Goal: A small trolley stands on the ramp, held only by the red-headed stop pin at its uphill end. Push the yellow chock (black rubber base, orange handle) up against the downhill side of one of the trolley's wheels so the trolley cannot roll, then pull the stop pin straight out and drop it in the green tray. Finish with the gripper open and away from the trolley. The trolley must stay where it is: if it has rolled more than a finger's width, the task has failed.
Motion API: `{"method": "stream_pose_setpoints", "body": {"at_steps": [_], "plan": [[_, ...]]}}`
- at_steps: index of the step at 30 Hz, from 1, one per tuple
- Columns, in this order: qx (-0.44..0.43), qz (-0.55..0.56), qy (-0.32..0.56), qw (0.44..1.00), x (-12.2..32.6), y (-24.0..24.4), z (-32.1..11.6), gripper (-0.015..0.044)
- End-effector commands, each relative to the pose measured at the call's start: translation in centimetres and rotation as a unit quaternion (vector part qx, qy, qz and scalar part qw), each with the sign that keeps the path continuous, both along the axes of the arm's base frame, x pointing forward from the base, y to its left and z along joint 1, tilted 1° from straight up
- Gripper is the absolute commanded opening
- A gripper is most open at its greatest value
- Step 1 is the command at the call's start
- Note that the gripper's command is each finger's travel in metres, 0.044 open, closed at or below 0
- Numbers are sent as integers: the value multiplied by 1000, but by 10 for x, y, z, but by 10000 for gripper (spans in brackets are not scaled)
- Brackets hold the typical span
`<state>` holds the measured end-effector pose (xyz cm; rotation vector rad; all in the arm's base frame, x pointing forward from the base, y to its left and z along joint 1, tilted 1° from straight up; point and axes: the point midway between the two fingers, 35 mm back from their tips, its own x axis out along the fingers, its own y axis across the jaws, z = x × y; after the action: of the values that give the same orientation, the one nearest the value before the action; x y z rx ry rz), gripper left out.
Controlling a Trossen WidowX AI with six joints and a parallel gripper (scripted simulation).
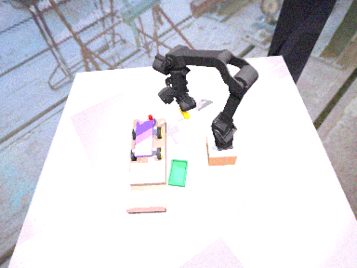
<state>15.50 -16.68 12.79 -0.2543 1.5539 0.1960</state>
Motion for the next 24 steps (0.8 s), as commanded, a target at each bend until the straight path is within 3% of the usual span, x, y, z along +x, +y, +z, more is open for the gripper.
{"method": "stream_pose_setpoints", "body": {"at_steps": [1, 12, 24], "plan": [[0, 82, 1, 997, 1, 0, 1, 0], [-1, 268, 8, 963, 1, 0, 1, 0], [-2, 458, 14, 889, 1, 0, 1, 0]]}}
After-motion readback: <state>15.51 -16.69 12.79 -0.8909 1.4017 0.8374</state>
